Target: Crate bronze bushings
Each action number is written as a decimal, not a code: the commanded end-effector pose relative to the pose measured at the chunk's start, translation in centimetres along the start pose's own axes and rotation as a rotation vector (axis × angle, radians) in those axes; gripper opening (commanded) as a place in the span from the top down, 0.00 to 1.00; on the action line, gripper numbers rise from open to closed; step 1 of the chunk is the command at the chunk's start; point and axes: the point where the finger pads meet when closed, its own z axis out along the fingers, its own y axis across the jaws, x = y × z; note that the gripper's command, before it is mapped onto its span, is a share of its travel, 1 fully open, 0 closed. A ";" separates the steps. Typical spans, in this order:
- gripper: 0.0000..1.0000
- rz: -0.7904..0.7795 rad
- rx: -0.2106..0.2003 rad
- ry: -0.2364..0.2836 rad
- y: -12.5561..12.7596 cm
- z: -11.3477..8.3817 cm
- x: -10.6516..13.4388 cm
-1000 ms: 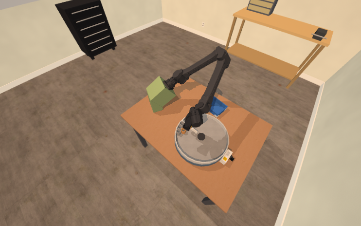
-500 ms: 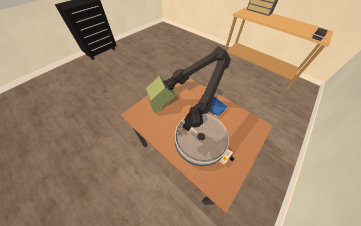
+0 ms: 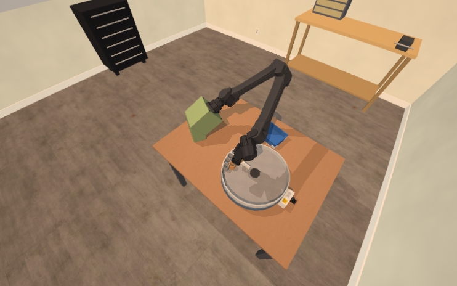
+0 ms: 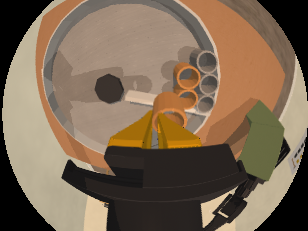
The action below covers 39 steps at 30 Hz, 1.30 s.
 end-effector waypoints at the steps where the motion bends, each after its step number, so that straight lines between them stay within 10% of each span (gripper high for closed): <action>1: 1.00 0.000 -0.014 -0.017 0.4 -1.2 -0.1; 12: 1.00 -0.020 -0.032 -0.037 1.9 -1.6 1.6; 39: 1.00 -0.023 -0.015 -0.008 6.6 -0.5 24.6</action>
